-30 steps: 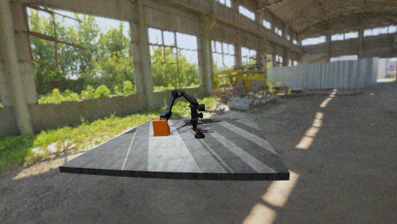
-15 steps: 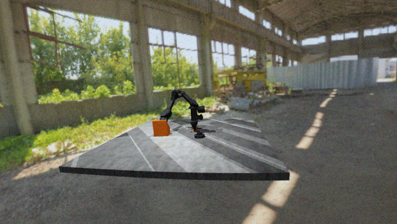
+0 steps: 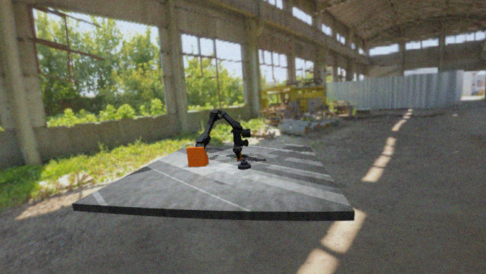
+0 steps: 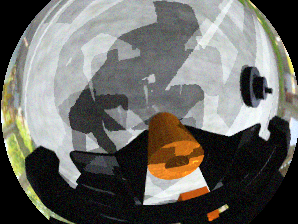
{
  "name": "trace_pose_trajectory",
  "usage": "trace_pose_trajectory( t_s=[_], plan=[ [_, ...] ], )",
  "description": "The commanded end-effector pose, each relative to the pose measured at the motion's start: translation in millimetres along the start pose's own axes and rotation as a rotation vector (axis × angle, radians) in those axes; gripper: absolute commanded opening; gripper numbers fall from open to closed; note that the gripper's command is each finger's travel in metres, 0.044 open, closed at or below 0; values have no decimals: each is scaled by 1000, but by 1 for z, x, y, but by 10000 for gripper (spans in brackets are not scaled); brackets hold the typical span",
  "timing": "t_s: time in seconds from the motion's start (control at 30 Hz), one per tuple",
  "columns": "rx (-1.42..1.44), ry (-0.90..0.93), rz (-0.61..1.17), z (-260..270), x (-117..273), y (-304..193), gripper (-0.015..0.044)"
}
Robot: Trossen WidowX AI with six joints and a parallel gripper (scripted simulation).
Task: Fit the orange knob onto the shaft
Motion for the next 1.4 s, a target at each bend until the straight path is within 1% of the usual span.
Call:
trace_pose_trajectory(
  t_s=[0.0, 0.17, 0.77, 0.93, 1.37],
  plan=[
    [-23, -38, -20, -5, 16, 2, 0],
    [-17, -36, -10, -7, 36, 5, 0],
    [15, 22, 12, -1, 134, 2, 0],
    [15, 23, 11, -3, 135, 3, 0],
    [15, 18, 11, -39, 129, 12, 0]
  ],
)
Point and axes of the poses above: the point midway between the two fingers, 35 mm back from their tips, its own x axis back along the fingers, its own z axis across the jaws, y = z × x, the point moved 10 cm from there along x, back along the fingers, and after that the axes turned 14 degrees about x, right-handed, at the moved point
